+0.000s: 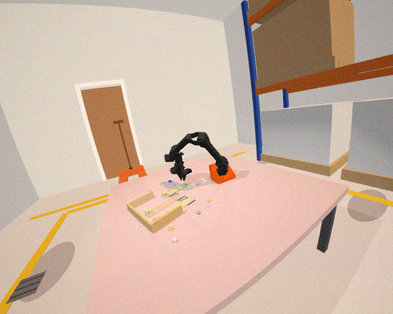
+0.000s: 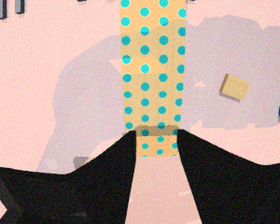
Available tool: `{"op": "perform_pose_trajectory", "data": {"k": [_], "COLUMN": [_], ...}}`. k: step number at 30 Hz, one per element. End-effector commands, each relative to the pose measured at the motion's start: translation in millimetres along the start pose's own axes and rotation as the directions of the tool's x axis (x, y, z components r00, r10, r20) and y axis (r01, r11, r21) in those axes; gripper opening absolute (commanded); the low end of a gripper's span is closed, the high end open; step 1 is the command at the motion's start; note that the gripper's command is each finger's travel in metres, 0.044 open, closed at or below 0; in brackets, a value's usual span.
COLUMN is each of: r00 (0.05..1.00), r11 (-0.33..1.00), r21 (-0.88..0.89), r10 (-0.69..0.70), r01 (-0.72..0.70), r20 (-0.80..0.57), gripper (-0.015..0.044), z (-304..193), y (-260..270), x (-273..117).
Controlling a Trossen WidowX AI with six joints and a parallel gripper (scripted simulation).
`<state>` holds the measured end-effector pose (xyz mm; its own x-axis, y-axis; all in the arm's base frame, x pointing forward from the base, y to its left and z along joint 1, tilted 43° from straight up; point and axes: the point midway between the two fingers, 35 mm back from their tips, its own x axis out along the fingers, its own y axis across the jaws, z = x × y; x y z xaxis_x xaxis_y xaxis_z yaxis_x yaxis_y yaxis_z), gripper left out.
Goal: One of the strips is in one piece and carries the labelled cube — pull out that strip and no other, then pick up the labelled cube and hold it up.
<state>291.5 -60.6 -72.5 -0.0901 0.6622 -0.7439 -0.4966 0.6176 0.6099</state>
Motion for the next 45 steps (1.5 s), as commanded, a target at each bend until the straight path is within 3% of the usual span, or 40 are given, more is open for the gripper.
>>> {"op": "perform_pose_trajectory", "data": {"k": [1, 9, 45], "r00": [1.000, 1.000, 1.000], "r11": [1.000, 1.000, 1.000], "r21": [-0.003, -0.004, -0.008], "r10": [-0.002, -0.002, -0.001], "r01": [0.002, 0.002, 0.001], "r20": [0.004, 0.005, 0.010], "gripper": [0.0236, 0.0440, 0.0440], "z": [17.2, 44.5, 176.6], "y": [-0.4, 0.4, 4.6], "x": [-2.3, -5.1, -23.1]}}
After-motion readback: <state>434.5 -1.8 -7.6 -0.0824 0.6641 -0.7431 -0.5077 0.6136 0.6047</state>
